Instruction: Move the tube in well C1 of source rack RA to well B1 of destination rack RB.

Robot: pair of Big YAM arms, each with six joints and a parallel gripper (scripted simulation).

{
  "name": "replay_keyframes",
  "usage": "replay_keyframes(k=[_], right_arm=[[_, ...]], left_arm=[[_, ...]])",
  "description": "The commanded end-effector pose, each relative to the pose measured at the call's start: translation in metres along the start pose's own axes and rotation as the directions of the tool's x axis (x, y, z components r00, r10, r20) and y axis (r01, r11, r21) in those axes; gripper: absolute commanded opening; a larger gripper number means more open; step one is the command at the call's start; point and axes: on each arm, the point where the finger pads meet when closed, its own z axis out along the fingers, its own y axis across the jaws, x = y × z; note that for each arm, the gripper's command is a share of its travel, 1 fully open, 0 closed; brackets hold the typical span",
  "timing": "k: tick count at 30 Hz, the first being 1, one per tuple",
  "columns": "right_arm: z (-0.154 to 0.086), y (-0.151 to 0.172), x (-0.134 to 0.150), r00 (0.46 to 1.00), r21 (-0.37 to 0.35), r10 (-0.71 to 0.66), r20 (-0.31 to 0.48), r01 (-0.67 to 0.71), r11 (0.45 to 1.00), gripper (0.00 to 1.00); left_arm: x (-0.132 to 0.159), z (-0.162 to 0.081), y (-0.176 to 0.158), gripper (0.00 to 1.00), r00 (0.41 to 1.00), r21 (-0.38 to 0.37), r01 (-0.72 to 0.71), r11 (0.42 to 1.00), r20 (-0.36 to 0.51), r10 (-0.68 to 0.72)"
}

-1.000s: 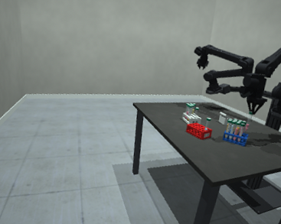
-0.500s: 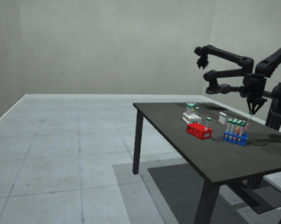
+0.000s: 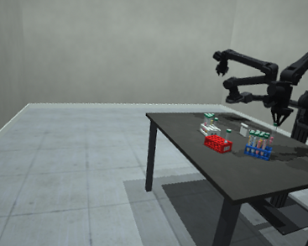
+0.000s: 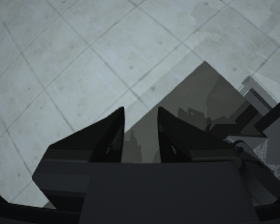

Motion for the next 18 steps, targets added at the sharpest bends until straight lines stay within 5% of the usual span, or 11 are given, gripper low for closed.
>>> replay_keyframes(k=[1, 18], right_arm=[[-0.011, 0.009, -0.008, 1.0, -0.029, 0.009, 0.016, -0.008, 1.0, 0.3], [-0.011, 0.009, -0.008, 1.0, -0.029, 0.009, 0.016, -0.008, 1.0, 0.3]], left_arm=[[-0.014, -0.003, 0.006, 0.0, 1.0, -0.004, -0.003, 1.0, 0.022, 0.003], [0.001, 0.01, -0.003, 0.0, 1.0, 0.006, -0.006, 1.0, -0.004, 0.006]])
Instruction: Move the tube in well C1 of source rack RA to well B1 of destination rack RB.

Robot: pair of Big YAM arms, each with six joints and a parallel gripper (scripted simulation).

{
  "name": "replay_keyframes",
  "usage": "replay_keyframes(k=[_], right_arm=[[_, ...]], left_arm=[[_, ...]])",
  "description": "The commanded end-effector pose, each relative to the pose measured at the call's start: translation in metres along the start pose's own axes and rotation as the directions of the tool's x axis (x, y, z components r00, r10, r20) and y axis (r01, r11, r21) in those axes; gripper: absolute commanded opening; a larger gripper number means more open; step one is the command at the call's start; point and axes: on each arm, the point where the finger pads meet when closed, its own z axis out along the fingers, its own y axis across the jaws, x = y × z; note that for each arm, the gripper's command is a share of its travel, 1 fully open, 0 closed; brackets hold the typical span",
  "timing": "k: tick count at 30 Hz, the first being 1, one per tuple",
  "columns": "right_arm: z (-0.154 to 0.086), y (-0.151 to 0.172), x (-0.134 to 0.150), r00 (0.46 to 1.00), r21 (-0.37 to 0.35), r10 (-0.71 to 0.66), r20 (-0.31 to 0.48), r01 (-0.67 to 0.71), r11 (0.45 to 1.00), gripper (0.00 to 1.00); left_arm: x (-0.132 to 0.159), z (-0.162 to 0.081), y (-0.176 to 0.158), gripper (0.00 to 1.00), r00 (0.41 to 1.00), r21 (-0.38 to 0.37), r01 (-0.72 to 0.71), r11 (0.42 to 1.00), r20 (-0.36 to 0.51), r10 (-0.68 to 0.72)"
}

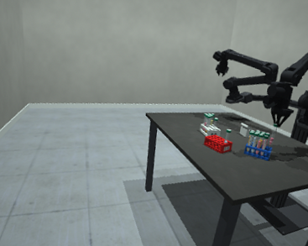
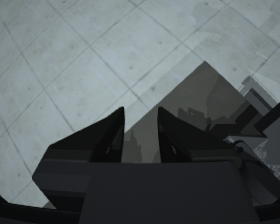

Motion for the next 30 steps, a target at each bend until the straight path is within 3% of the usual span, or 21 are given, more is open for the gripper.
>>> replay_keyframes(k=[1, 30], right_arm=[[-0.0111, 0.0087, -0.0082, 1.0, -0.029, 0.009, 0.016, -0.008, 1.0, 0.3], [-0.0111, 0.0087, -0.0082, 1.0, -0.029, 0.009, 0.016, -0.008, 1.0, 0.3]], left_arm=[[0.0006, 0.0061, -0.0046, 0.0, 1.0, 0.008, -0.002, 1.0, -0.008, 0.003], [0.0019, 0.0144, -0.0049, 0.0, 1.0, 0.007, -0.004, 1.0, -0.009, 0.004]])
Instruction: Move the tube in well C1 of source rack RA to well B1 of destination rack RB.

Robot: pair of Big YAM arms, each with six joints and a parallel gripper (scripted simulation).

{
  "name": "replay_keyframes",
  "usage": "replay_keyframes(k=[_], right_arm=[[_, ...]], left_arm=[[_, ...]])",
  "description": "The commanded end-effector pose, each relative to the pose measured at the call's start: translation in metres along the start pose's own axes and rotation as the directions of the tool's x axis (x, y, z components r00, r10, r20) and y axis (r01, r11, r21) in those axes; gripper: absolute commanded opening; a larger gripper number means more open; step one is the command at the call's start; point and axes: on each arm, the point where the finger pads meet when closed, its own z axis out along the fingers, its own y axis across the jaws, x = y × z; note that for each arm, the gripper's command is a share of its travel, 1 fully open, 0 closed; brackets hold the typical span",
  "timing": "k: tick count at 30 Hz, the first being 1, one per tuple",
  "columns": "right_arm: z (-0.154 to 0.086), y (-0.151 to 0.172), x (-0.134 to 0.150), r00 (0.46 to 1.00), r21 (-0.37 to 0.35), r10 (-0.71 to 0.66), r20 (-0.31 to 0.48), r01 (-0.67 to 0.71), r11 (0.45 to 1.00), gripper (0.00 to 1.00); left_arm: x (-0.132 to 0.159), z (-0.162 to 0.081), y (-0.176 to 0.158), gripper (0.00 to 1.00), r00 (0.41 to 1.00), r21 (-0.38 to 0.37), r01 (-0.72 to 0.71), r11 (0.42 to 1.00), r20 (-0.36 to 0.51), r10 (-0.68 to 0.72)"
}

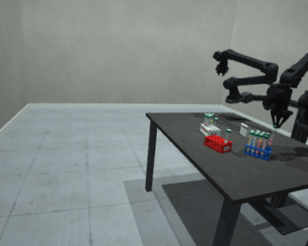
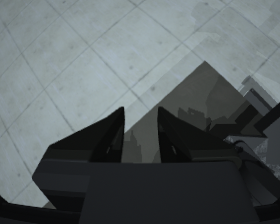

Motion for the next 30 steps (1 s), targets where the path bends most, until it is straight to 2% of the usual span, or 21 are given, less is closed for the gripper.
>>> replay_keyframes(k=[1, 30], right_arm=[[-0.0111, 0.0087, -0.0082, 1.0, -0.029, 0.009, 0.016, -0.008, 1.0, 0.3], [-0.0111, 0.0087, -0.0082, 1.0, -0.029, 0.009, 0.016, -0.008, 1.0, 0.3]], left_arm=[[0.0023, 0.0068, -0.0039, 0.0, 1.0, 0.006, -0.004, 1.0, -0.012, 0.004], [0.0034, 0.0153, -0.0004, 0.0, 1.0, 0.003, -0.003, 1.0, -0.013, 0.003]])
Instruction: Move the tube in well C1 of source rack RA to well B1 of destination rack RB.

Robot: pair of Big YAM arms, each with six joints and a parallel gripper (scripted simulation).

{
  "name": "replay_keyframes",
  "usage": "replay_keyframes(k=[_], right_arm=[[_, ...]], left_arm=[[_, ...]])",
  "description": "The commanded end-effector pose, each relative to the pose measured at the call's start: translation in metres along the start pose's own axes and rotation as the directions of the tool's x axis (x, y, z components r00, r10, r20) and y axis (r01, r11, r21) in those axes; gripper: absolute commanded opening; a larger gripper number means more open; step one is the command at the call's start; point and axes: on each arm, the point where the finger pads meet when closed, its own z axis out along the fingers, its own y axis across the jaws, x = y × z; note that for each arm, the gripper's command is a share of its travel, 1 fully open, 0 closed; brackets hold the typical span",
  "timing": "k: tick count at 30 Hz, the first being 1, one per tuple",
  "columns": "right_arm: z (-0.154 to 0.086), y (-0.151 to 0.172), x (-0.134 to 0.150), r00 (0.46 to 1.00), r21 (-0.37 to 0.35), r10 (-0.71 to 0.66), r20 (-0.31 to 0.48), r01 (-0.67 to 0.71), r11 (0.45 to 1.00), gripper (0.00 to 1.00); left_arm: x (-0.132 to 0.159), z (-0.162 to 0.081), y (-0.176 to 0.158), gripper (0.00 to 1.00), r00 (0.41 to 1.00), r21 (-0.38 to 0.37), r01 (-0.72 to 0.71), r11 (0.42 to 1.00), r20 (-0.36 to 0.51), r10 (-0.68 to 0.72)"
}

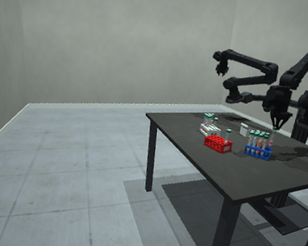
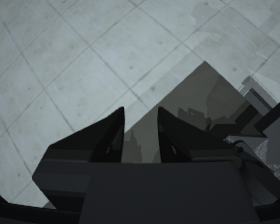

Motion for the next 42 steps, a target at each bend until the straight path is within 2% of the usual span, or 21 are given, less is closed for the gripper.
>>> replay_keyframes(k=[1, 32, 42], right_arm=[[-0.011, 0.009, -0.008, 1.0, -0.029, 0.009, 0.016, -0.008, 1.0, 0.3], [-0.011, 0.009, -0.008, 1.0, -0.029, 0.009, 0.016, -0.008, 1.0, 0.3], [-0.011, 0.009, -0.008, 1.0, -0.029, 0.009, 0.016, -0.008, 1.0, 0.3]], left_arm=[[0.002, 0.006, 0.0, 0.0, 1.0, 0.002, -0.003, 1.0, -0.011, 0.003], [0.003, 0.015, 0.003, 0.0, 1.0, 0.001, 0.001, 1.0, -0.011, -0.001], [0.002, 0.018, -0.006, 0.0, 1.0, 0.004, -0.001, 1.0, -0.01, 0.001]])
